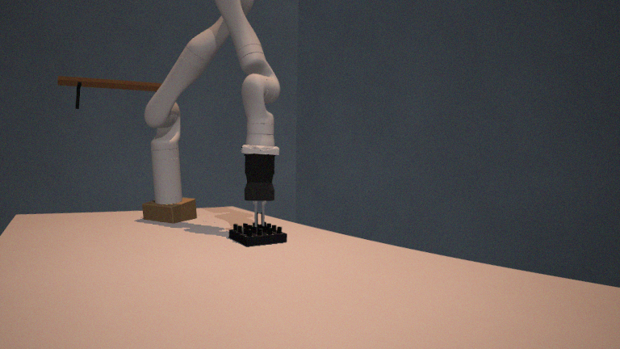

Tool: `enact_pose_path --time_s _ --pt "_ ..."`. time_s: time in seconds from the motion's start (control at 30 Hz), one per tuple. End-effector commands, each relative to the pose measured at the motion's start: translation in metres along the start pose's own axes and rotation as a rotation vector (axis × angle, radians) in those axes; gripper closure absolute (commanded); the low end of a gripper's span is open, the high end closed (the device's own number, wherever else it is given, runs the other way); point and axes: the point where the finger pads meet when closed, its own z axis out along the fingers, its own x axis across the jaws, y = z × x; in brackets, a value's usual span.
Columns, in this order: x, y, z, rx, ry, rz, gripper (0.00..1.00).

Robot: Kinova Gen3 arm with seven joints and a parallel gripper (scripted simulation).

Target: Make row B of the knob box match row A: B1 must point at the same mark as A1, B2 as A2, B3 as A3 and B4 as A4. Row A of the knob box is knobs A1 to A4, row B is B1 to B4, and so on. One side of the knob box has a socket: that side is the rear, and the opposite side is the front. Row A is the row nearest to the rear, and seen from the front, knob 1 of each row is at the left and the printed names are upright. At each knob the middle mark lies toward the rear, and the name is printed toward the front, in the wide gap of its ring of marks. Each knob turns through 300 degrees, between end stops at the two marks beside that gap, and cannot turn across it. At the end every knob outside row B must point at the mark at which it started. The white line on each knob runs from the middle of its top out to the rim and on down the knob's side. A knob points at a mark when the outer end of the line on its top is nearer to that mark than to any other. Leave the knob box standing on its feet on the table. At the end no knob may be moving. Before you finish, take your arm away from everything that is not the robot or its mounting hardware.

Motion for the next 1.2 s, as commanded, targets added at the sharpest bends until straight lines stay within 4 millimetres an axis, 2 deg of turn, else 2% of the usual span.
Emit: enact_pose_path --time_s 0.0,0.7,1.17 --pt "0.0020 0.0000 0.0021 -0.003 -0.001 -0.072 0.70" --pt "0.0019 -0.0002 0.0020 -0.002 -0.002 -0.377 0.70" --pt "0.0019 -0.0003 0.0020 -0.002 -0.002 -0.476 0.70"
